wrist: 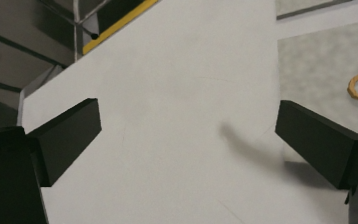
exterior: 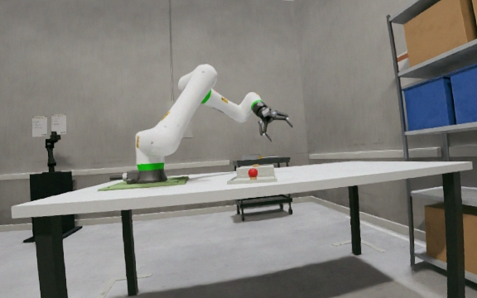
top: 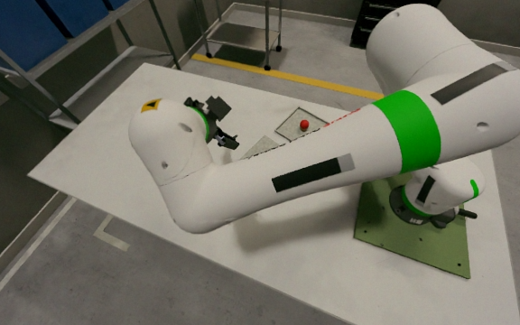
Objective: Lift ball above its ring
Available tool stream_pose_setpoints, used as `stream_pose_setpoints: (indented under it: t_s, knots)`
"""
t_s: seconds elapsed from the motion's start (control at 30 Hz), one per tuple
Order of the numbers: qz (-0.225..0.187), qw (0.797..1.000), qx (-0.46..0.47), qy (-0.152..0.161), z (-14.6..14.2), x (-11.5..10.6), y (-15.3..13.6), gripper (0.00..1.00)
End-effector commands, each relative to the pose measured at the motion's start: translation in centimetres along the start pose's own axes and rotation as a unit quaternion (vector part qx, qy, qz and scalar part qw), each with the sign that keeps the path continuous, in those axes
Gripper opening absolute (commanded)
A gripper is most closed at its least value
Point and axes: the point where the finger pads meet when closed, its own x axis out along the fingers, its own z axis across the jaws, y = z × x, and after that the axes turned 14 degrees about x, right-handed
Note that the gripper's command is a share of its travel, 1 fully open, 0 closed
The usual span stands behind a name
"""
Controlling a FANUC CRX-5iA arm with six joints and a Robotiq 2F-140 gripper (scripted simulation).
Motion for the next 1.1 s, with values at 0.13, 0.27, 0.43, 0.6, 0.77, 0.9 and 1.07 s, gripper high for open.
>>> stream_pose_setpoints:
  t_s: [0.13, 0.27, 0.43, 0.6, 0.77, 0.9, 1.07]
  knots:
    - [-0.001, 0.997, -0.024, -0.068, 0.2, 5.0, 5.6, 1.00]
    - [-0.007, 0.994, -0.035, -0.106, 0.8, 7.5, 8.7, 1.00]
    - [-0.024, 0.986, -0.047, -0.159, 2.1, 10.6, 13.2, 1.00]
    - [-0.048, 0.976, -0.055, -0.205, 3.8, 13.1, 17.3, 1.00]
    - [-0.076, 0.966, -0.059, -0.240, 5.5, 14.8, 20.7, 1.00]
    - [-0.101, 0.958, -0.060, -0.263, 7.0, 15.8, 23.2, 1.00]
    - [-0.148, 0.943, -0.056, -0.292, 9.5, 17.0, 26.8, 1.00]
